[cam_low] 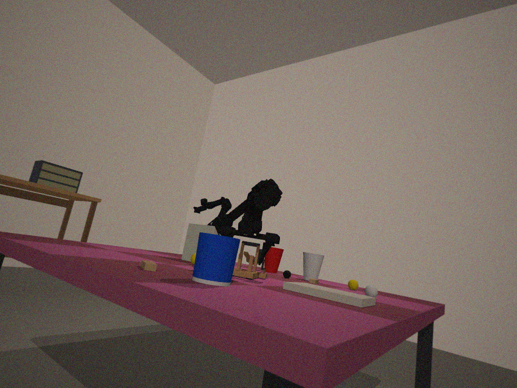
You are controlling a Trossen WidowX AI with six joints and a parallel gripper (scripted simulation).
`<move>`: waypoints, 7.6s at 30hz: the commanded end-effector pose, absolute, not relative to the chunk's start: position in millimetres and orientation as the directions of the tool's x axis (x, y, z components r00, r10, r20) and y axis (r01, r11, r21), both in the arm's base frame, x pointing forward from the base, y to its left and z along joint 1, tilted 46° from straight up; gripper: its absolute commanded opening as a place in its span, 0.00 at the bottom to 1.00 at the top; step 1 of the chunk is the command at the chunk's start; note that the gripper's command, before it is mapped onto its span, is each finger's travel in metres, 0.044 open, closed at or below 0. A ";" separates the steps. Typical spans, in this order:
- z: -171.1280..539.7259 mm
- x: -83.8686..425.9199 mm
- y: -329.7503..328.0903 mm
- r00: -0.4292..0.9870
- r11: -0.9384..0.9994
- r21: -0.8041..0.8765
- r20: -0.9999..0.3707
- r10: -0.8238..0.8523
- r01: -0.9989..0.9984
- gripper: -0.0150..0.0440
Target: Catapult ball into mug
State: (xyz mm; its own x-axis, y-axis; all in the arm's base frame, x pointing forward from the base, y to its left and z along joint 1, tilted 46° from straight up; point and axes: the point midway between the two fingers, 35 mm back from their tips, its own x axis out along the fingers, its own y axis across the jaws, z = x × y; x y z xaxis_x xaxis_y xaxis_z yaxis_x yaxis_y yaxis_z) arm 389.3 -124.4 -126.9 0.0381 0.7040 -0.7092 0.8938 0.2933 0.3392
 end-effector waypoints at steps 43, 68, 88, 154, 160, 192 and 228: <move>-108.8 388.6 -143.7 0.037 0.290 0.335 -0.709 0.704 0.897 0.25; -131.7 390.3 -118.3 0.027 0.299 0.332 -0.709 0.705 0.895 0.25; -119.9 392.1 -132.3 0.027 0.299 0.331 -0.710 0.703 0.895 1.00; 121.3 341.6 111.8 0.034 0.693 0.720 -0.693 0.721 -0.019 0.76; 116.4 342.0 117.0 0.034 0.693 0.721 -0.692 0.721 -0.019 0.76; 91.9 343.2 143.7 0.034 0.692 0.722 -0.691 0.722 -0.019 0.47; 169.1 349.3 45.1 0.025 0.694 0.720 -0.694 0.719 0.022 0.25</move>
